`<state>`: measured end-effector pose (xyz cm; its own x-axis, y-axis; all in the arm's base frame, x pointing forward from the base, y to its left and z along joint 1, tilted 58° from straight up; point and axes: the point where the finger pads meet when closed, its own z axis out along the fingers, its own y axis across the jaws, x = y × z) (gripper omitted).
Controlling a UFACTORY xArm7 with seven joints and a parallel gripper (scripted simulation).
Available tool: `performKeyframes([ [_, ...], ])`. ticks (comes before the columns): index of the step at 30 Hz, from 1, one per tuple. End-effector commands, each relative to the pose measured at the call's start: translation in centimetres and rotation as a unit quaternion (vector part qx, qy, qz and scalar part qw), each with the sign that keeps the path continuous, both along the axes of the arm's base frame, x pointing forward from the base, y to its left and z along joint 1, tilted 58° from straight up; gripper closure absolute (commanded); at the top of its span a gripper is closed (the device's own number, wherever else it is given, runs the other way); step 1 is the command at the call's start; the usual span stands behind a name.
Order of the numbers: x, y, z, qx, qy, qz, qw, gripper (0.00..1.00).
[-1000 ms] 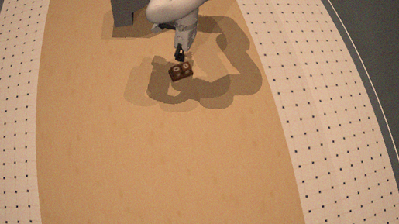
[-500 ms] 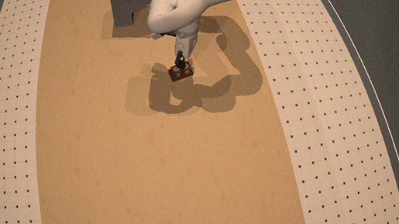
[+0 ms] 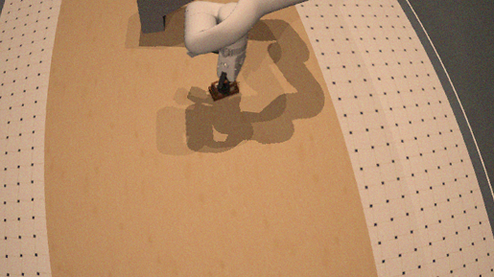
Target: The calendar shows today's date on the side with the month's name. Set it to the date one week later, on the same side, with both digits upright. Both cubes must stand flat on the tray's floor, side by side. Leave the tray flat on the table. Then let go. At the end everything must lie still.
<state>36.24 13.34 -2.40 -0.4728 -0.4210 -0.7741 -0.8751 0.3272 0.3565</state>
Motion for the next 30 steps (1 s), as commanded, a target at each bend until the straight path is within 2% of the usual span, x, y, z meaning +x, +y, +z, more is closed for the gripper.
performKeyframes([
  [1, 0.8, -0.3, 0.0, -0.001, 0.001, -0.001, 1.000, 0.00],
  [8, 3.1, -0.8, 0.1, -0.001, 0.001, -0.001, 1.000, 0.00],
  [30, 3.2, -0.8, 0.1, -0.001, 0.001, -0.001, 1.000, 0.00],
])
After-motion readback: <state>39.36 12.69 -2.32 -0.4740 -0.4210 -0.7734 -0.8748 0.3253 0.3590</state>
